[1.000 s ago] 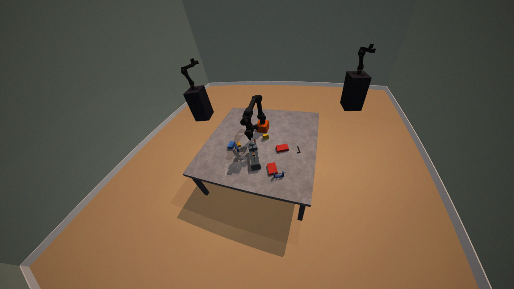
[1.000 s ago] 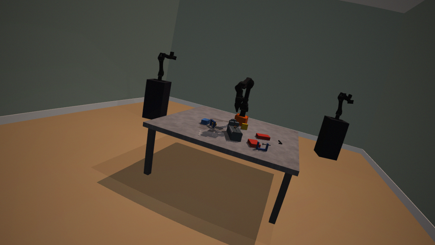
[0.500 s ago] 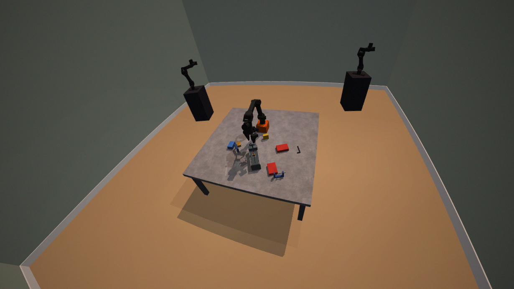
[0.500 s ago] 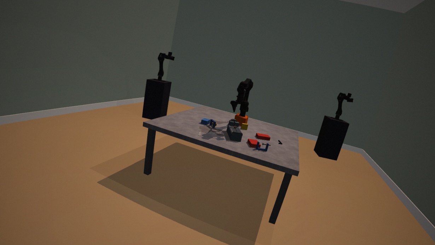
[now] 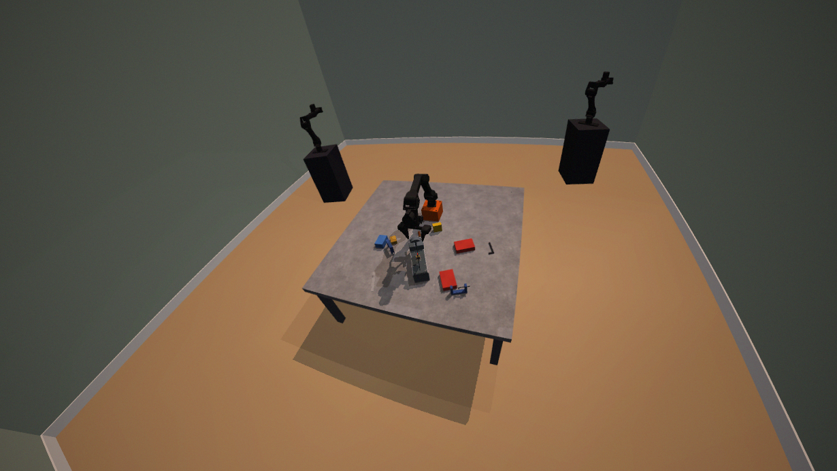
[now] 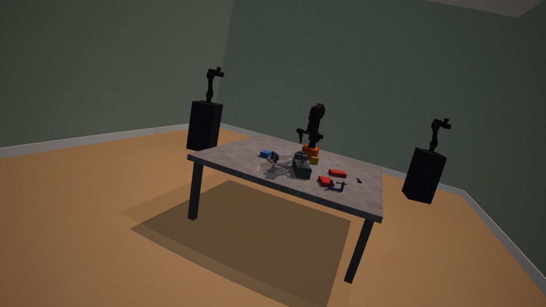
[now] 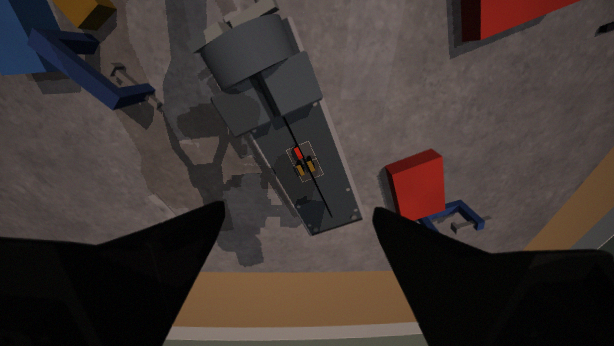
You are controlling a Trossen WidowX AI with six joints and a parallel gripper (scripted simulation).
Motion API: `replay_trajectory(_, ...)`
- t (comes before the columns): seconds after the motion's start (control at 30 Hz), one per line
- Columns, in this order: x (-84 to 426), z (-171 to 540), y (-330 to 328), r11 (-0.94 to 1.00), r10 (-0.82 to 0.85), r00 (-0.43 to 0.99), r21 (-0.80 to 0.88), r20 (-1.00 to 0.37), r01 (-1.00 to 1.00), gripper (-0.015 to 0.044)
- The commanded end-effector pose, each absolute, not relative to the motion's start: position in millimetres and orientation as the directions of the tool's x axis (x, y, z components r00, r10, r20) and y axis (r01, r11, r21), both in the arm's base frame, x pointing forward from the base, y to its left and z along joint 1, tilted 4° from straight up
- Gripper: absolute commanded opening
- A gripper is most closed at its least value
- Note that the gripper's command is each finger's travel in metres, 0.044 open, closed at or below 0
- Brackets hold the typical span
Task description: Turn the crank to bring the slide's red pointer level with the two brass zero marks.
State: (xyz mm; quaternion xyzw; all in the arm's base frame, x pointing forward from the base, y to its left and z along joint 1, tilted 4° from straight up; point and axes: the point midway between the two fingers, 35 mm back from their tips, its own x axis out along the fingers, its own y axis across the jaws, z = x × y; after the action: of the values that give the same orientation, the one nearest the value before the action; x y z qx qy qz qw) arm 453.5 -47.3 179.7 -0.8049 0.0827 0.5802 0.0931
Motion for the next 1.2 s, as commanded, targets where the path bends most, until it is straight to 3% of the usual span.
replay_trajectory(0.0, 454.1, 181.7, -48.7, -0.974, -0.033, 0.313, -0.039, -0.949, -0.221, 0.044)
replay_trajectory(0.63, 451.4, 182.6, -50.4, -0.956, -0.024, 0.325, -0.073, -0.945, -0.285, 0.044)
replay_trajectory(1.17, 416.9, 187.3, -64.8, -0.471, 0.059, 0.455, -0.427, -0.888, -0.772, 0.044)
